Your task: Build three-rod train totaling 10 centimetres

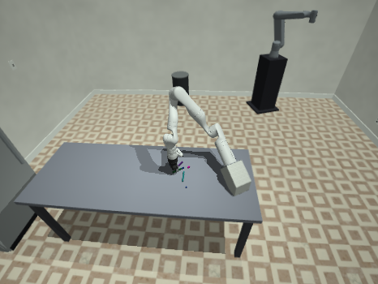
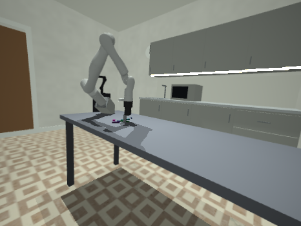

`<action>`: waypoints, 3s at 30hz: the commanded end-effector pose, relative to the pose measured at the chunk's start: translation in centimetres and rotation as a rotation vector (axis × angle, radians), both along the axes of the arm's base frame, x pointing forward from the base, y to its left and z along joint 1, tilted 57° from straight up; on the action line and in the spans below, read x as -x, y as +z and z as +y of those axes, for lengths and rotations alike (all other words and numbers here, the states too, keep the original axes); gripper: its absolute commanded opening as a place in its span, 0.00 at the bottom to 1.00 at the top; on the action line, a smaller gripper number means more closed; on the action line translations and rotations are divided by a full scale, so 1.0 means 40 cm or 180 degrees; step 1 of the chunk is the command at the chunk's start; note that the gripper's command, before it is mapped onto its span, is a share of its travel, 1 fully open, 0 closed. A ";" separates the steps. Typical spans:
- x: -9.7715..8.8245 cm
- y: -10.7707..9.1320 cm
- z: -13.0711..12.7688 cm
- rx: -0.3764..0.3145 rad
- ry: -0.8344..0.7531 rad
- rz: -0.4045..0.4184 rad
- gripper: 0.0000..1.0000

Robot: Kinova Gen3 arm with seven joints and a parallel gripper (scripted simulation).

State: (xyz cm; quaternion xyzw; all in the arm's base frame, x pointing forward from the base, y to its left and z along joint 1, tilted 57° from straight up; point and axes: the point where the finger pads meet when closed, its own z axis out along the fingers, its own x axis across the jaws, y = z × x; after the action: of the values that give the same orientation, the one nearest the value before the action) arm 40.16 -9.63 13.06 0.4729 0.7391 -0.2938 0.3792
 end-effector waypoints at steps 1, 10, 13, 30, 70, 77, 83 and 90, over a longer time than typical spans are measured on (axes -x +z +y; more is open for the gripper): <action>0.000 -0.002 -0.003 0.0006 -0.0004 0.0003 0.24; 0.000 -0.002 -0.004 0.0006 -0.0004 0.0003 0.24; 0.000 -0.002 -0.004 0.0006 -0.0004 0.0003 0.24; 0.000 -0.002 -0.004 0.0006 -0.0004 0.0003 0.24; 0.005 0.008 0.011 0.0006 -0.0004 0.0003 0.54; 0.027 0.050 0.073 0.0006 -0.0004 0.0003 0.54; 0.043 0.081 0.118 0.0006 -0.0004 0.0003 0.54; 0.061 0.115 0.169 0.0006 -0.0004 0.0003 0.54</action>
State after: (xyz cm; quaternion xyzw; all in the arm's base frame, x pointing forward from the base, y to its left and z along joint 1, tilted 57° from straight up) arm 37.50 -3.97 17.36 0.4757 0.7339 -0.3051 0.3769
